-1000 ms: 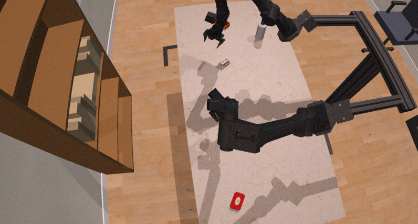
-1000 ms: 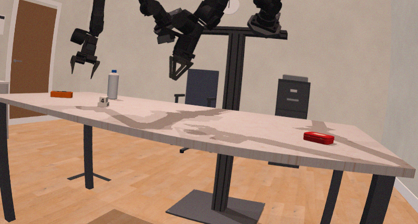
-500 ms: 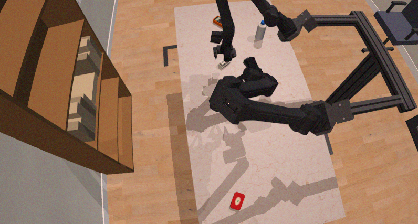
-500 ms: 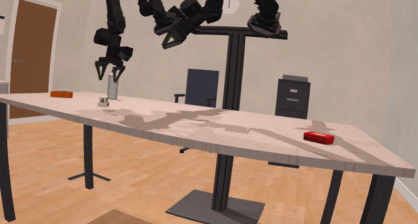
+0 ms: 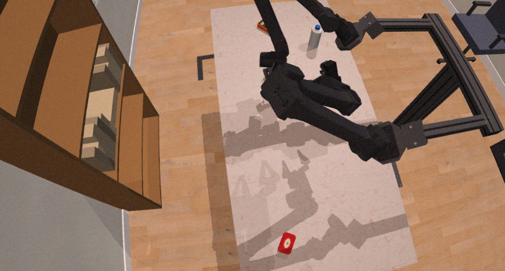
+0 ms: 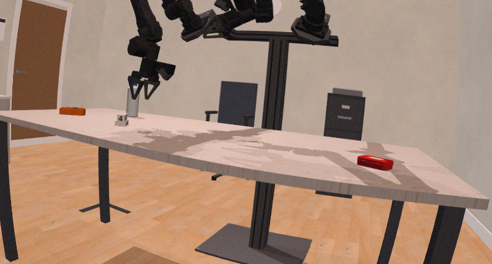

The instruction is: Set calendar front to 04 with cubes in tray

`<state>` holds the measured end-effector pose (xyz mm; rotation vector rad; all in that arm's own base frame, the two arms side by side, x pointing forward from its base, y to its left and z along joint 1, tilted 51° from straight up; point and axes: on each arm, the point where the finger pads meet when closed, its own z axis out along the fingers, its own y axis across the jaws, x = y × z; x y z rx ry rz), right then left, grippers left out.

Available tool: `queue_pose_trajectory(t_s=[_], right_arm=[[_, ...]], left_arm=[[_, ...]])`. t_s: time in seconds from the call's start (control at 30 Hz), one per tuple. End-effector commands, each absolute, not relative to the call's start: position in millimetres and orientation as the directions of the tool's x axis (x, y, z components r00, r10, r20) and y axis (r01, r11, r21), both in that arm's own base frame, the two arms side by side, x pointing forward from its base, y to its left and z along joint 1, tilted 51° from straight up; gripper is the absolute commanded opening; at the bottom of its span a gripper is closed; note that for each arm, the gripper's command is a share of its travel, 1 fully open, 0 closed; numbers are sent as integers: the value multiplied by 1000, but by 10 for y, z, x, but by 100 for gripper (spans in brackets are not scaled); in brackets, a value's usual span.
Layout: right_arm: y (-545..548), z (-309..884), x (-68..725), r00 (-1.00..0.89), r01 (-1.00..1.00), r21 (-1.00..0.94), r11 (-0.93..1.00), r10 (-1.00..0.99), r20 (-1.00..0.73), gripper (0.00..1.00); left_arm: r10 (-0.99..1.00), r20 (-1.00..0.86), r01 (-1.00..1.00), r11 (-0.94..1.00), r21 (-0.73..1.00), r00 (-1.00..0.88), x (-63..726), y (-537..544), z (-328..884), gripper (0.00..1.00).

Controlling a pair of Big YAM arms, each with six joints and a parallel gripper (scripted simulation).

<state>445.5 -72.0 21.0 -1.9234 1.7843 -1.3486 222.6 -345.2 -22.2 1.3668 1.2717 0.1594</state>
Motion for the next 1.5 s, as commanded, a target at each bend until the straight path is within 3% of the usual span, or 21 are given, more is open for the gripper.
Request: queue_pose_trajectory(t_s=[0.0,0.13,0.27,0.6,1.0,1.47], right_arm=[[-763,209,4387,-142,-695,-671,-259,-865,481,100],[-763,203,4382,-141,-697,-668,-259,-865,482,100],[-853,210,4419,-231,-685,-715,-141,-889,396,55],[-1109,196,4624,-480,-547,-789,282,-877,19,55],[-1483,238,4802,-658,-285,-650,705,-637,-402,55],[-1531,258,4900,-643,-262,-630,731,-619,-451,55]], left_arm=[[708,-589,555,330,764,390,2249,-3482,-153,100],[708,-589,555,329,764,391,2248,-3483,-153,100],[722,-571,541,321,777,390,2341,-3481,-176,100],[737,-554,553,295,779,387,2652,-3760,-425,100],[733,-559,559,294,775,388,2906,-3960,-536,100],[711,-578,558,310,769,401,2848,-4033,-441,100]])
